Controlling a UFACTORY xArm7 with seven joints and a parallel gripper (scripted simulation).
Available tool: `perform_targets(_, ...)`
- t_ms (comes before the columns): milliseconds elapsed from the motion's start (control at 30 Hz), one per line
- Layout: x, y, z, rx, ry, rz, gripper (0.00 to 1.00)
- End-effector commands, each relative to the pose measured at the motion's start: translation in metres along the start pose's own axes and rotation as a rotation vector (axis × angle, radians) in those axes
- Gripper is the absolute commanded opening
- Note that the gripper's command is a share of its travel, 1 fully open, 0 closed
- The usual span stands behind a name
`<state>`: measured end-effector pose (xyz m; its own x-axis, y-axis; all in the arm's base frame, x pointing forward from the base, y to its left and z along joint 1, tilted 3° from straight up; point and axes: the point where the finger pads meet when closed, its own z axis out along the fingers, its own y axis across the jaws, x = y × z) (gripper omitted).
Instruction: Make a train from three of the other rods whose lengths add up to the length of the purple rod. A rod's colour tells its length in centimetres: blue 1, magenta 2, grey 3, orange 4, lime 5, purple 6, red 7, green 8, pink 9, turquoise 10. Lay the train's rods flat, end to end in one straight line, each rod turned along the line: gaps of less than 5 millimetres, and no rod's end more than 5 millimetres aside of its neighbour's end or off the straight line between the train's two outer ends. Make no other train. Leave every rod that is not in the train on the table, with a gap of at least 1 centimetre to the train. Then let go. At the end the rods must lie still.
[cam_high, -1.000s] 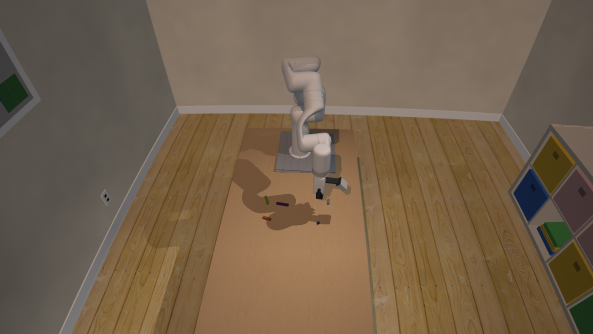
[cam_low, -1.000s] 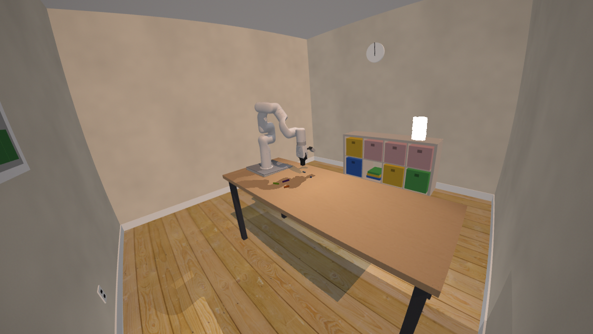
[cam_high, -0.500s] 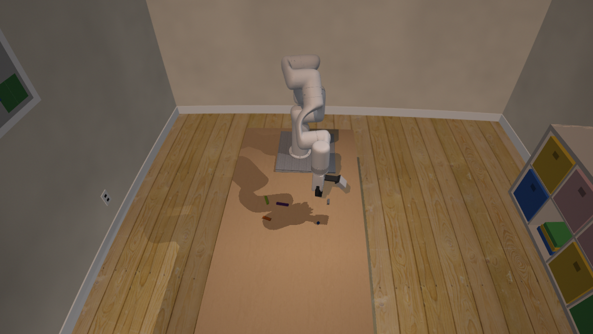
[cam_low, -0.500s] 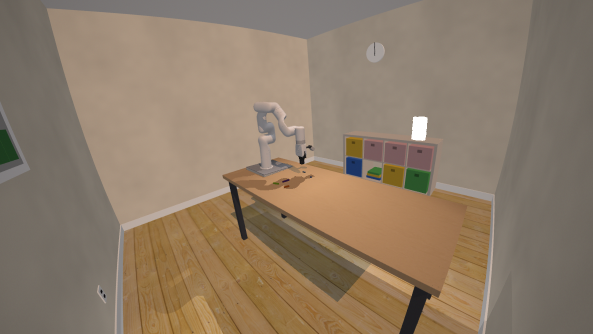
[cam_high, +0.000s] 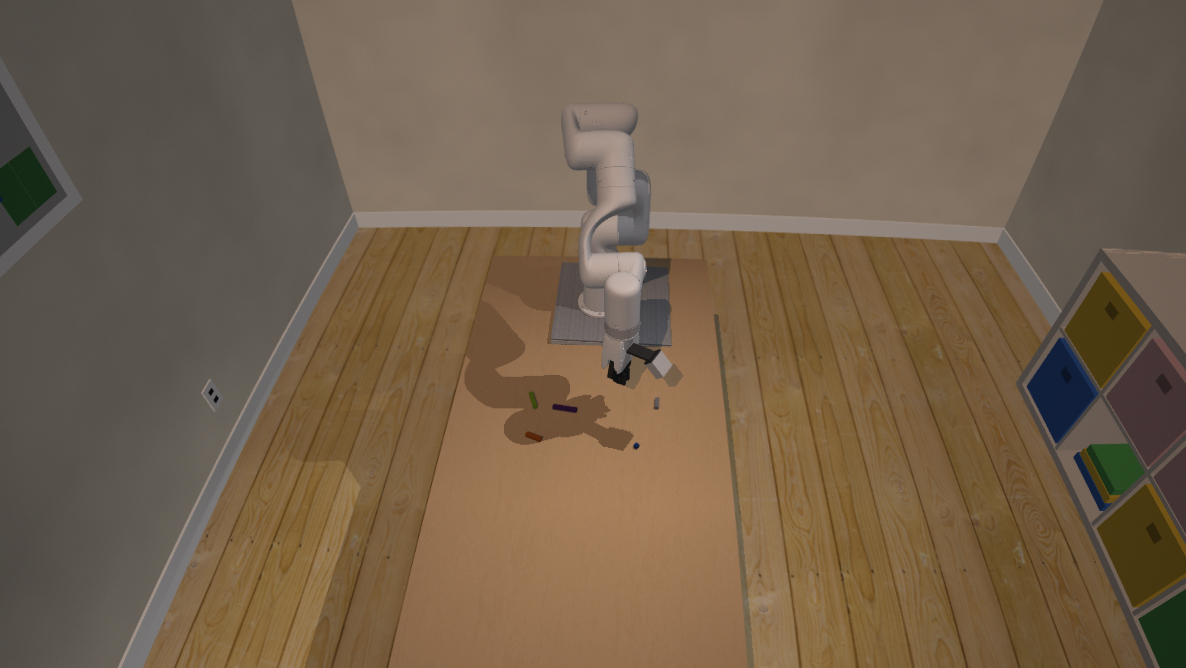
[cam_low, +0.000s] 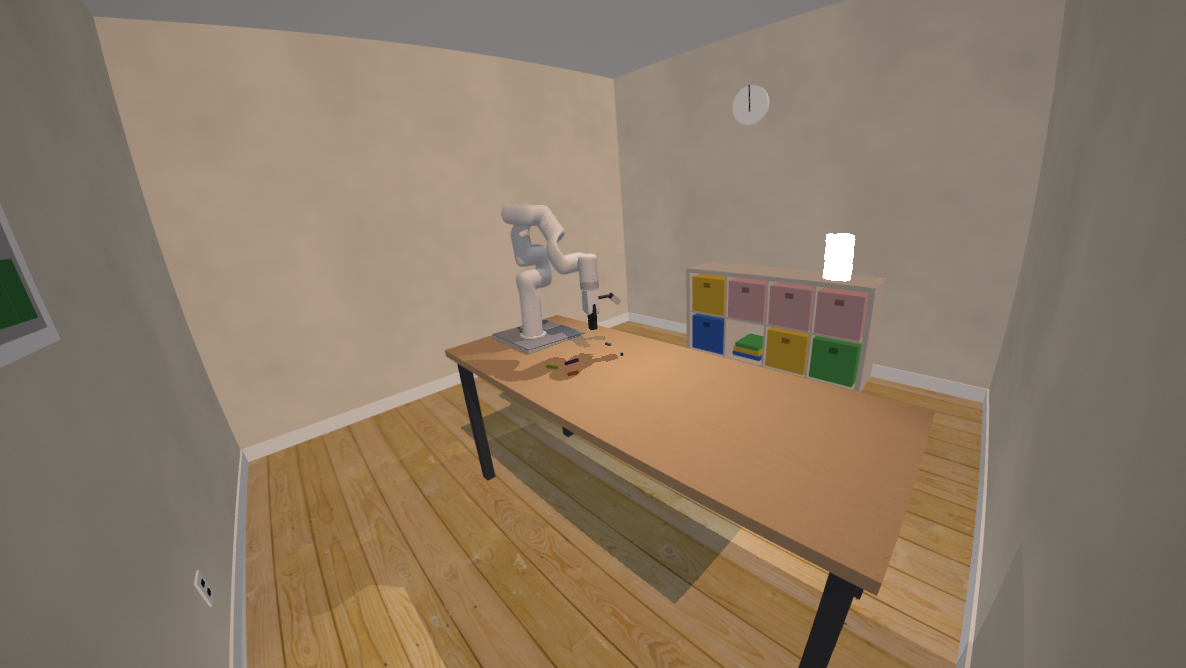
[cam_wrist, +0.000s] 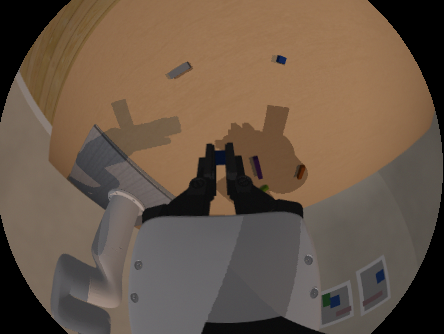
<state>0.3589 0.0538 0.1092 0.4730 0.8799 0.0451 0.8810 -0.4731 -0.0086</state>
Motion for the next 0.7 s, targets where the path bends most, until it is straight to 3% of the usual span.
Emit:
perform_targets(0, 0.000, 0.001, -0.001, -0.004, 0.001, 0.004, 0.04)
perform_targets(433, 0.000, 0.001, 0.005, -0.005, 0.001, 0.004, 0.04)
perform_targets(667, 0.000, 0.001, 0.029, -0.005, 0.001, 0.004, 0.04)
